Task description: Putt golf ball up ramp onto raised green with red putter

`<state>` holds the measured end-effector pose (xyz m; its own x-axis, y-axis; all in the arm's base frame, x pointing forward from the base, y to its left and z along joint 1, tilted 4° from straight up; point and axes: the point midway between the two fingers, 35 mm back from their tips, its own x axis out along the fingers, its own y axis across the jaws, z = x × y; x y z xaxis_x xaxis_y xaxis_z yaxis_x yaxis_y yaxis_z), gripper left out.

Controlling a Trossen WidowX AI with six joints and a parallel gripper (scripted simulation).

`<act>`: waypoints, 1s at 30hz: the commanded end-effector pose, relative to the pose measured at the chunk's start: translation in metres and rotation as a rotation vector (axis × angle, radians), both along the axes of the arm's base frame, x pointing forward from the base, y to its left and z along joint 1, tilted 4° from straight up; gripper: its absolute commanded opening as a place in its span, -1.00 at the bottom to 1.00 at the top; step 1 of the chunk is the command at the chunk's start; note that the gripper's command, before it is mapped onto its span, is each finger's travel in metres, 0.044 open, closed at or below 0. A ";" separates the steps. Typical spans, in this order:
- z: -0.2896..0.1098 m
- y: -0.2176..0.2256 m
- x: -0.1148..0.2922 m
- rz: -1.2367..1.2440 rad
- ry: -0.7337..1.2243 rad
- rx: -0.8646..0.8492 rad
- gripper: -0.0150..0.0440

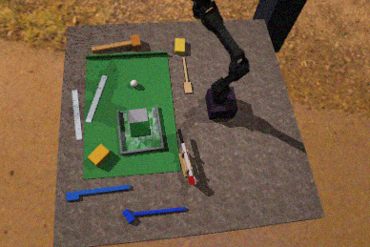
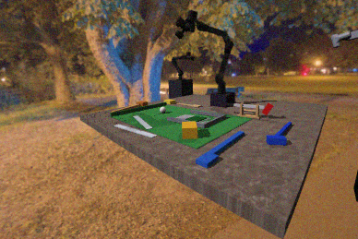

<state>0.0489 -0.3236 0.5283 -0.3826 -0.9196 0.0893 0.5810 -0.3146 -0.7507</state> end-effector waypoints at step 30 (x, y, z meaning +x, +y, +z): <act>-0.283 0.206 0.331 1.451 0.748 0.618 1.00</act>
<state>0.3670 -0.1637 0.2836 0.6466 -0.5580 -0.5202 -0.2244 0.5127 -0.8287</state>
